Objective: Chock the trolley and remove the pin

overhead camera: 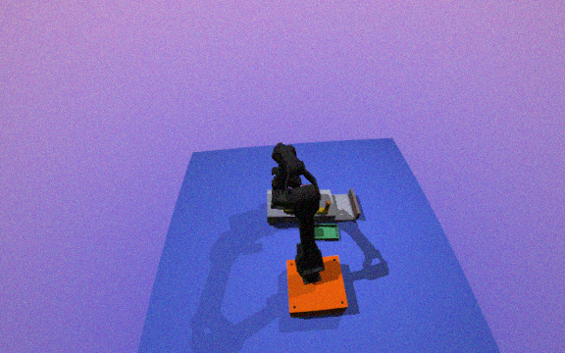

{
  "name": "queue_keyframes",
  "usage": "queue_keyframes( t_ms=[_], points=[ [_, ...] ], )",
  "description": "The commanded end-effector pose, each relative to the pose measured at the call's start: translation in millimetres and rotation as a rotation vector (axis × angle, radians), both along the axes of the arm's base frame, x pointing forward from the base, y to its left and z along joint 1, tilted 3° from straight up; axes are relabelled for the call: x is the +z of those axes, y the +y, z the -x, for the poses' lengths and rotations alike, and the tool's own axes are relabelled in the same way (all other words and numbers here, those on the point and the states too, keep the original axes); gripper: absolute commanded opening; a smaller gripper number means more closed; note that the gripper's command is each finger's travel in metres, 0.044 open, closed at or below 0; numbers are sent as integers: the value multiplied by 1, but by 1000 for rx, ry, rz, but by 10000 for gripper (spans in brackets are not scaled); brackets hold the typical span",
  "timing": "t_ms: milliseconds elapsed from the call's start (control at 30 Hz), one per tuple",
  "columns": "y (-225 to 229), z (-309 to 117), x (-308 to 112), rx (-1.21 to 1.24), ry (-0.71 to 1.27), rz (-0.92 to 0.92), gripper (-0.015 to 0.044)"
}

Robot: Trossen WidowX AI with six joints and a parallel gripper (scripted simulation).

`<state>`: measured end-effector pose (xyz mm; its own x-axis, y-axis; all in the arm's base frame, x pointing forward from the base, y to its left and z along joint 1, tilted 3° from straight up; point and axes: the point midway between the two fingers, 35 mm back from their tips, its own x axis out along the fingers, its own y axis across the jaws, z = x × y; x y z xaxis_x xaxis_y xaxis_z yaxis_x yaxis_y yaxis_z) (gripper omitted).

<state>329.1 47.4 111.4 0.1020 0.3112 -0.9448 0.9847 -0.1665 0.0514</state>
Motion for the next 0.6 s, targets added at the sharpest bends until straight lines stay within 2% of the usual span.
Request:
queue_keyframes(
  t_ms=[0,567],
  points=[
    [-1,0,5,0,-4,-2,0],
    [-4,2,18,0,-4,-2,0]
  ],
)
